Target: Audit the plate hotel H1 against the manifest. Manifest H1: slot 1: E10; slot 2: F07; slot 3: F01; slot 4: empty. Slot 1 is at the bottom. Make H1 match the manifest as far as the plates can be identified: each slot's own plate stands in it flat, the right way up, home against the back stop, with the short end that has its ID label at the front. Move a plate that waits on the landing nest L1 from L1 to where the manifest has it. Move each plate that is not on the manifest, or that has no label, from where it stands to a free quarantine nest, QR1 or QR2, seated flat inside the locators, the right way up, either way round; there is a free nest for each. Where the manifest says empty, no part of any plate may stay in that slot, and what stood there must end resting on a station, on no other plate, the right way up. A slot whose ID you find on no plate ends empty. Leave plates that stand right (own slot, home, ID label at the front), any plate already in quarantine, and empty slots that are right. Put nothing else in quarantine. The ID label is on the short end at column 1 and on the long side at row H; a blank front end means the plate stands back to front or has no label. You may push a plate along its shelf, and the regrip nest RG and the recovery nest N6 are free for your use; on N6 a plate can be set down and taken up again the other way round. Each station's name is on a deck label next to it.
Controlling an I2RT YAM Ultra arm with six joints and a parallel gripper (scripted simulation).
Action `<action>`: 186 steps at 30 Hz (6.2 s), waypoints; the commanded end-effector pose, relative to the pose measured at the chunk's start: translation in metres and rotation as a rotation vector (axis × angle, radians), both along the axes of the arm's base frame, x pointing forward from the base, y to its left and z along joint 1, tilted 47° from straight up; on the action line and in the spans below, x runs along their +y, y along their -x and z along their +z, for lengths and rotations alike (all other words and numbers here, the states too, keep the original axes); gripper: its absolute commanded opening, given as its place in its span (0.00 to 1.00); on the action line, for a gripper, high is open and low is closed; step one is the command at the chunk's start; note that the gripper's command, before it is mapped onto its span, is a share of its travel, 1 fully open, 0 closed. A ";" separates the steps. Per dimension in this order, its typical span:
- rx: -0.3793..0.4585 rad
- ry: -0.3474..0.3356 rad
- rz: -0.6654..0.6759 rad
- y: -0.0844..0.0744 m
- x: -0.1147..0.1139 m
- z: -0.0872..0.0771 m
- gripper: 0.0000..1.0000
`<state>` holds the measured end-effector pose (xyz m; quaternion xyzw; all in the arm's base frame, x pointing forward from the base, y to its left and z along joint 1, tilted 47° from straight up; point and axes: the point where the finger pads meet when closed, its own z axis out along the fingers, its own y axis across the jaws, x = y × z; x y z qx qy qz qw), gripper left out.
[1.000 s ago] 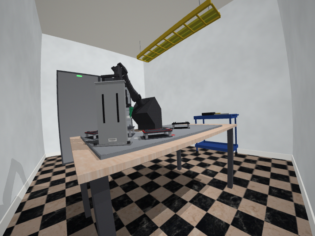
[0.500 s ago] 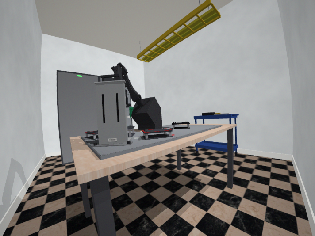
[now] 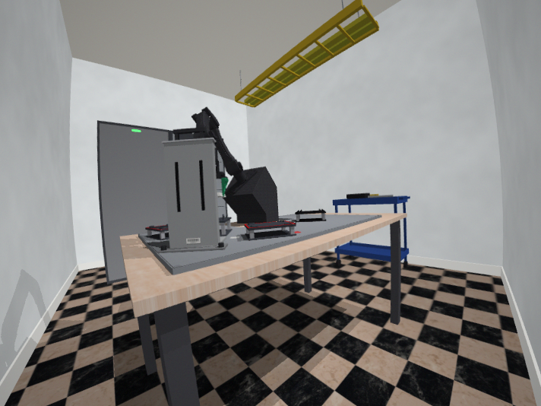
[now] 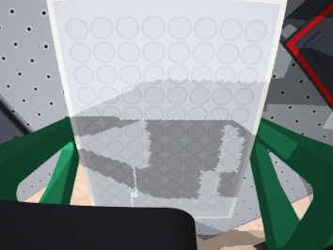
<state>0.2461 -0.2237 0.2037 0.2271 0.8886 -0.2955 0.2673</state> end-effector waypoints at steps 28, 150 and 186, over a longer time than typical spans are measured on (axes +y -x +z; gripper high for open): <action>-0.039 0.015 0.000 0.027 0.050 0.065 0.87; -0.921 -0.479 -0.951 -0.189 0.173 0.041 0.87; -0.887 -0.463 -0.954 -0.227 0.123 -0.033 0.87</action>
